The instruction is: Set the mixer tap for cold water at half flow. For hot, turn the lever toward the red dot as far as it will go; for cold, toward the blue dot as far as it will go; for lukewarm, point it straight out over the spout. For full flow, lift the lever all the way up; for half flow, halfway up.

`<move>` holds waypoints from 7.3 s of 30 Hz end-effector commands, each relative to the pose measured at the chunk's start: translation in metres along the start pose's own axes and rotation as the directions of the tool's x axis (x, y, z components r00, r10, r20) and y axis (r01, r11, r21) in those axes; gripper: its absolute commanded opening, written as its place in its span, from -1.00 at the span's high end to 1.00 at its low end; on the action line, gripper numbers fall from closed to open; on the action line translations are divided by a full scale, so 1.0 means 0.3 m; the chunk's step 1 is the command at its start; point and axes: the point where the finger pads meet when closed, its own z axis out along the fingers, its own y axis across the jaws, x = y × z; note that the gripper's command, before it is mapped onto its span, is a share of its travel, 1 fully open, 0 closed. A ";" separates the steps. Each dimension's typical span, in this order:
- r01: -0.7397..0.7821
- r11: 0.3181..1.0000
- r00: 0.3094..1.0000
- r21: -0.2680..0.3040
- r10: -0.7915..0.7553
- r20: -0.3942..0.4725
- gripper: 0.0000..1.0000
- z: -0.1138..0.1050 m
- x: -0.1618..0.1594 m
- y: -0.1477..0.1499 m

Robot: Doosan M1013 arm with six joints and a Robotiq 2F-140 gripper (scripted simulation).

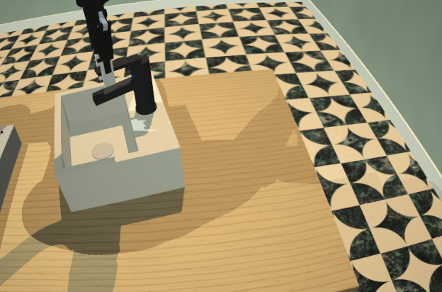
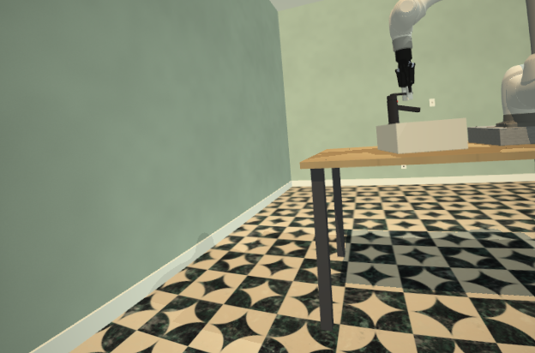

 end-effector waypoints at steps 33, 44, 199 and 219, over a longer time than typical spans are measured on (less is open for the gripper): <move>0.310 0.951 0.951 0.005 -0.310 -0.005 1.00 0.000 0.014 0.087; 0.310 0.951 0.951 0.005 -0.310 -0.005 1.00 0.000 0.014 0.087; 0.503 0.865 0.865 0.004 -0.503 -0.006 0.22 -0.091 0.038 0.142; 0.503 0.865 0.865 0.004 -0.503 -0.006 0.22 -0.226 0.038 0.143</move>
